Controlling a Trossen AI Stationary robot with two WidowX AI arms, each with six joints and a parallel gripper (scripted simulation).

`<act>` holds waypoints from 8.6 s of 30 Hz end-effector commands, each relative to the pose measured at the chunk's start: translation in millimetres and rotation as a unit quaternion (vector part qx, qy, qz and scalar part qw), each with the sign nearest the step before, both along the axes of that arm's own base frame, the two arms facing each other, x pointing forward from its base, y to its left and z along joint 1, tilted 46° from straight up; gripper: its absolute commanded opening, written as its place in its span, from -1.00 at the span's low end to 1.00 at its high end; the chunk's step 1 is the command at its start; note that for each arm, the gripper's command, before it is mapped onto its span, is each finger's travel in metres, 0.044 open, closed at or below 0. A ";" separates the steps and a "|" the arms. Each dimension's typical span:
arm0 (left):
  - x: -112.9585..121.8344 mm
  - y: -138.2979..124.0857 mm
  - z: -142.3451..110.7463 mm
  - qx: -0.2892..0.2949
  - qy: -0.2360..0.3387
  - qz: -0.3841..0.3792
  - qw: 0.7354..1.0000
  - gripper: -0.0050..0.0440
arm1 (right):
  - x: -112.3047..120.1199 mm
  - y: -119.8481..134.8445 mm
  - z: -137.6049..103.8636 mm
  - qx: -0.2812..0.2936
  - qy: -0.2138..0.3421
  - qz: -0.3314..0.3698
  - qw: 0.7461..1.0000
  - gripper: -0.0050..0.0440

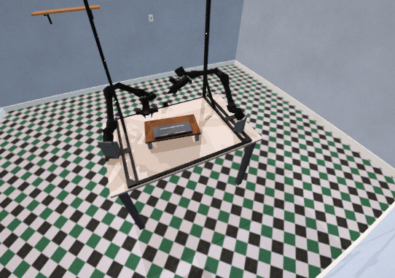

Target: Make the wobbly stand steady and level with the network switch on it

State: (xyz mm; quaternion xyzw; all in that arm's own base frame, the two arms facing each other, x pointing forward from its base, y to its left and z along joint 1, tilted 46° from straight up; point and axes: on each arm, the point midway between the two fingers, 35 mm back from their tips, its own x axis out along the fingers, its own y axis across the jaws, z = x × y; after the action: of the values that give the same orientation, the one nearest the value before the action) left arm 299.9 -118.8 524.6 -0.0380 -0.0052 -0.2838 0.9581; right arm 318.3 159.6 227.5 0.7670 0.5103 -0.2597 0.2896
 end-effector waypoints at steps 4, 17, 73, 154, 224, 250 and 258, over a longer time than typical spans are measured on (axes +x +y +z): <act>-9.2 8.8 65.3 -0.021 -0.119 0.025 0.992 -0.80 | 0.0 0.0 0.0 0.000 0.000 0.000 1.000 0.19; -70.4 36.9 173.2 -0.087 -0.341 0.075 0.933 -0.80 | 0.0 0.0 0.0 0.000 0.000 0.000 1.000 0.19; -282.0 126.7 278.9 -0.037 -0.743 0.340 0.575 -0.80 | 0.0 0.0 0.0 0.000 0.000 0.000 1.000 0.19; 83.1 191.3 -219.9 0.161 0.276 0.080 0.944 -0.80 | 0.0 0.0 0.0 0.000 0.000 0.000 1.000 0.19; 8.6 136.1 -311.4 0.045 0.485 -0.091 0.868 -0.80 | 0.0 0.0 0.0 0.000 0.000 0.000 1.000 0.19; 8.6 136.1 -311.4 0.045 0.485 -0.091 0.868 -0.80 | 0.0 0.0 0.0 0.000 0.000 0.000 1.000 0.19; 8.6 136.1 -311.4 0.045 0.485 -0.091 0.868 -0.80 | 0.0 0.0 0.0 0.000 0.000 0.000 1.000 0.19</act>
State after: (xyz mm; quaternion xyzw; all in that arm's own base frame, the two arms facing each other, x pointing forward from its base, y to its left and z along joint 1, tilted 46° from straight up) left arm 308.6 17.6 213.5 -0.1283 0.4773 -0.3138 0.8107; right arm 318.3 159.6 227.5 0.7670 0.5103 -0.2598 0.2896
